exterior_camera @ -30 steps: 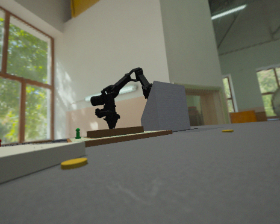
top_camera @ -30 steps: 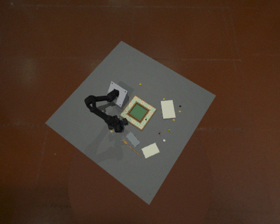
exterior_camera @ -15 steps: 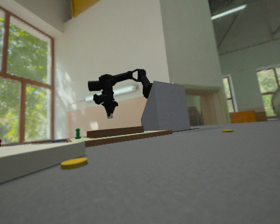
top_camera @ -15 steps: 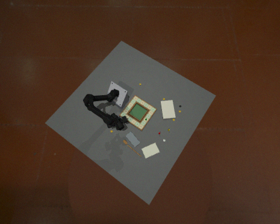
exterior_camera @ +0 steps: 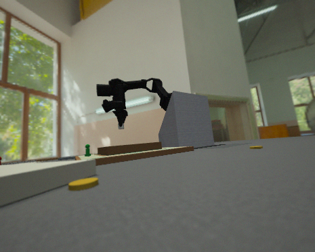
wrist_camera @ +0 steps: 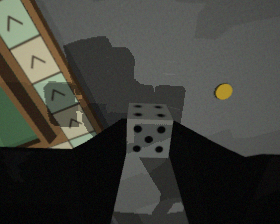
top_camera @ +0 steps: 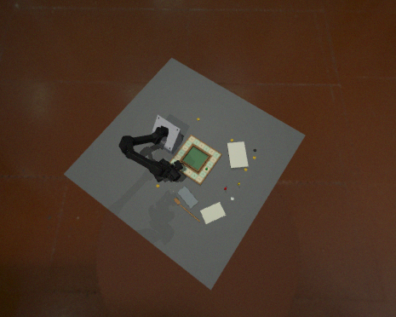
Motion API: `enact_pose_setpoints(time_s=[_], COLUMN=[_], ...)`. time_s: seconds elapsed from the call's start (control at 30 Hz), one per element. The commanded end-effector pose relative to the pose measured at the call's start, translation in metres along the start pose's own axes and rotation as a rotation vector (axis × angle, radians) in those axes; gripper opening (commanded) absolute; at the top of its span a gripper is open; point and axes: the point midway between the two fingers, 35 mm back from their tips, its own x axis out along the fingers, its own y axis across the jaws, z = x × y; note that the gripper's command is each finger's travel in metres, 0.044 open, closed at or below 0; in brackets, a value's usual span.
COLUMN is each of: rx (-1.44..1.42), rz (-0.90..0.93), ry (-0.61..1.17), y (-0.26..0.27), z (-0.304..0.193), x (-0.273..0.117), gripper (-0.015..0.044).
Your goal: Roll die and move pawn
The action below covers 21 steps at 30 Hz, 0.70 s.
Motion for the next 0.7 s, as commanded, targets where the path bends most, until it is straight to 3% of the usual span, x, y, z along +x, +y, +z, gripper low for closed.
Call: enact_pose_setpoints(time_s=[0.0, 0.67], rx=[-0.133, -0.824], rz=[0.008, 0.029], ry=[-0.002, -0.007], y=[0.017, 0.102], z=[0.004, 0.007], x=[0.002, 0.015], gripper=[0.0, 0.0])
